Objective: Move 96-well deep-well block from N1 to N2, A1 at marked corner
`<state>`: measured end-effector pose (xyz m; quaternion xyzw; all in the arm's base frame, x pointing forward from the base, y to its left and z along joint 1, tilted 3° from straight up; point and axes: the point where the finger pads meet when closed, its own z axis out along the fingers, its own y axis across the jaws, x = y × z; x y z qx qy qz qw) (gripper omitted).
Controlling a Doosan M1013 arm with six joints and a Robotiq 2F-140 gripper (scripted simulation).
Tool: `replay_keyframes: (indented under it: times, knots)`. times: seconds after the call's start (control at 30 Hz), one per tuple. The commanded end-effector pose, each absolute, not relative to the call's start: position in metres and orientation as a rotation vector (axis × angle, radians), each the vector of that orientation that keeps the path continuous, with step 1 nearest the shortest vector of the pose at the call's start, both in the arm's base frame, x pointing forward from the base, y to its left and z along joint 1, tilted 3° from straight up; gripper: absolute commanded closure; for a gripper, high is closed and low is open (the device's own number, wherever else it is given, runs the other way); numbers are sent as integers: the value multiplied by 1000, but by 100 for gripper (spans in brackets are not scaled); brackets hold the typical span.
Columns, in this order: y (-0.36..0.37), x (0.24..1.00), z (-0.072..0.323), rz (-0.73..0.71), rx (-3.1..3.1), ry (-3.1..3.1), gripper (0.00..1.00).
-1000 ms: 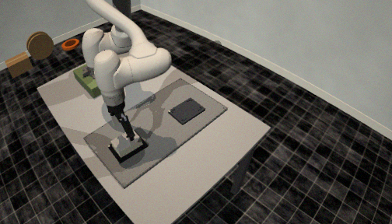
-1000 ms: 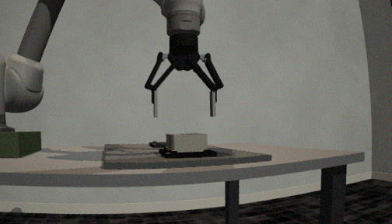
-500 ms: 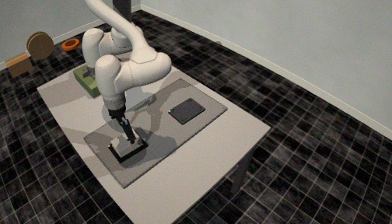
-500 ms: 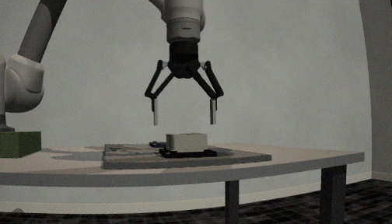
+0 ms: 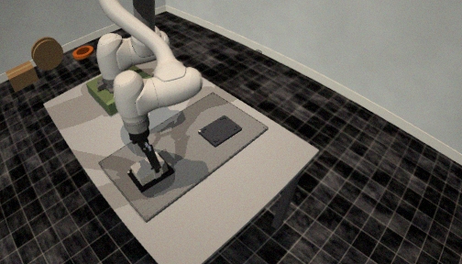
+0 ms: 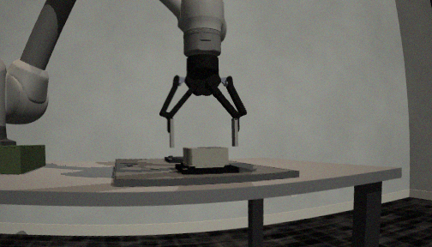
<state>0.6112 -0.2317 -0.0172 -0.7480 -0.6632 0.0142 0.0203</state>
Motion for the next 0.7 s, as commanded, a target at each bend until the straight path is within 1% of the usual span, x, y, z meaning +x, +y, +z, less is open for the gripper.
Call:
replay_keyframes:
  times: [0.0,0.43,0.67]
  knots:
    - [-232,611,-24,44,-2320,-2057,0]
    - [-231,610,-42,44,-2320,-2057,0]
    - [-231,610,-42,44,-2320,-2057,0]
